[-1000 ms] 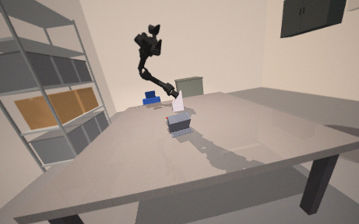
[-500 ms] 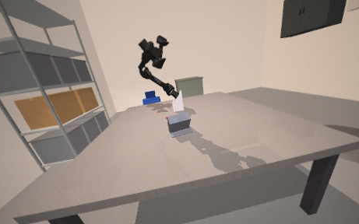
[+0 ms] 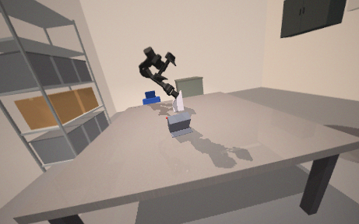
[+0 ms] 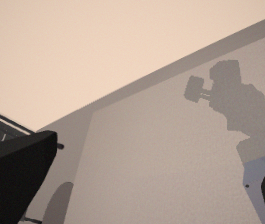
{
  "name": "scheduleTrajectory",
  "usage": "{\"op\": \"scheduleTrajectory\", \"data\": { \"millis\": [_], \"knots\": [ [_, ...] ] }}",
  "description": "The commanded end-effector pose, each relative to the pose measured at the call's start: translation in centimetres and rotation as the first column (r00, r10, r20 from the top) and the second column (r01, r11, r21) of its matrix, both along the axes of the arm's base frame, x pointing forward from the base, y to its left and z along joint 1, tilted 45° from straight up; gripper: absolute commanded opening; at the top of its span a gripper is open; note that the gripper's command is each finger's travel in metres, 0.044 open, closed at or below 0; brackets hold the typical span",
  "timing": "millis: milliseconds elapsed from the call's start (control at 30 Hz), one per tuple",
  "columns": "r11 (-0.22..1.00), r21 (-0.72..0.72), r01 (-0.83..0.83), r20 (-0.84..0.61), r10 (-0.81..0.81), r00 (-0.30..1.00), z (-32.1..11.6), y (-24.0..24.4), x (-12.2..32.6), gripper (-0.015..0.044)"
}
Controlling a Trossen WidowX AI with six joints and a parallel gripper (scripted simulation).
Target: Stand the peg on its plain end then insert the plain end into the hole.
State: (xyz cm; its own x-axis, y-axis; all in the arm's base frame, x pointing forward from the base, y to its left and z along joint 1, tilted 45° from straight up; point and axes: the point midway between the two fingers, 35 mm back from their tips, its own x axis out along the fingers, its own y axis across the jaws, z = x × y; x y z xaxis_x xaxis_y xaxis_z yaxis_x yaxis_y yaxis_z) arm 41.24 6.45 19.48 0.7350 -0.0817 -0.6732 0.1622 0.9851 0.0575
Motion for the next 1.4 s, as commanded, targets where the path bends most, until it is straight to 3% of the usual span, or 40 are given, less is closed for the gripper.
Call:
{"op": "scheduleTrajectory", "data": {
  "millis": [0,367,733,1367],
  "knots": [
    [0.996,-0.093,0.015,-0.074,-0.022,0.997,-2.0,-2.0,-0.5,0.0440],
    [0.941,-0.338,-0.012,-0.313,-0.100,0.945,-7.2,-7.8,-2.9,0.0440],
    [0.854,-0.499,-0.146,-0.553,-0.184,0.813,-11.2,-13.0,-6.7,0.0440],
    [0.732,-0.501,-0.462,-0.842,-0.288,0.456,-14.7,-19.3,-13.8,0.0440]
  ]
}}
